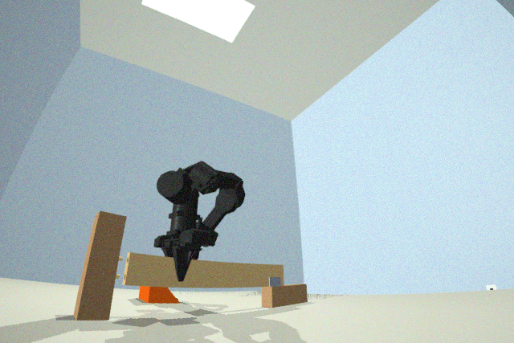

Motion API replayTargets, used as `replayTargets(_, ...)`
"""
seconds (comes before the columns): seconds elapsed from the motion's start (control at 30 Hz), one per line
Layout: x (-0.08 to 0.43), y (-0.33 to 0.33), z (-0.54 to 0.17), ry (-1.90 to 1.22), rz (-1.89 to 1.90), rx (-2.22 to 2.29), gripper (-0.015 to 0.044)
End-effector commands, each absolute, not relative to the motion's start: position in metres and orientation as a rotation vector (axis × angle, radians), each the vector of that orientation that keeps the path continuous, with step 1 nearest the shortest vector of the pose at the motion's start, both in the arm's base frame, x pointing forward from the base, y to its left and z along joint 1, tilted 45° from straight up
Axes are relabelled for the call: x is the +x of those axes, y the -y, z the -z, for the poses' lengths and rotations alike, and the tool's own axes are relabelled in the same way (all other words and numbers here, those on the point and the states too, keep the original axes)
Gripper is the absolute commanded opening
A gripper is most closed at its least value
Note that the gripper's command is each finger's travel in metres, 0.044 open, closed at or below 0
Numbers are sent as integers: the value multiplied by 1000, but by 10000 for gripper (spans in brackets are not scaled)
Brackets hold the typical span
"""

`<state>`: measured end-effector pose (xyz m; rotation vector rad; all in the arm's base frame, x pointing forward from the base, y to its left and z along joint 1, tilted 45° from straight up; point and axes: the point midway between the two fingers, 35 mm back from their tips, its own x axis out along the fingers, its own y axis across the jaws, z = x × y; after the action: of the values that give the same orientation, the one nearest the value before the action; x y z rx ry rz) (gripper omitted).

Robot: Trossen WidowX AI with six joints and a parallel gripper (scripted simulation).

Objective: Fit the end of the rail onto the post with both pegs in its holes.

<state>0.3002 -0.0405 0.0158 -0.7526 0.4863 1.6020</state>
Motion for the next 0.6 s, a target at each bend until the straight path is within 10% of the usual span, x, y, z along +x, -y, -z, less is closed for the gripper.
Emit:
replayTargets(0.0,302,45,-16,-487,-1594,-760,0)
replayTargets(0.57,303,48,-12,-487,-1594,-761,0)
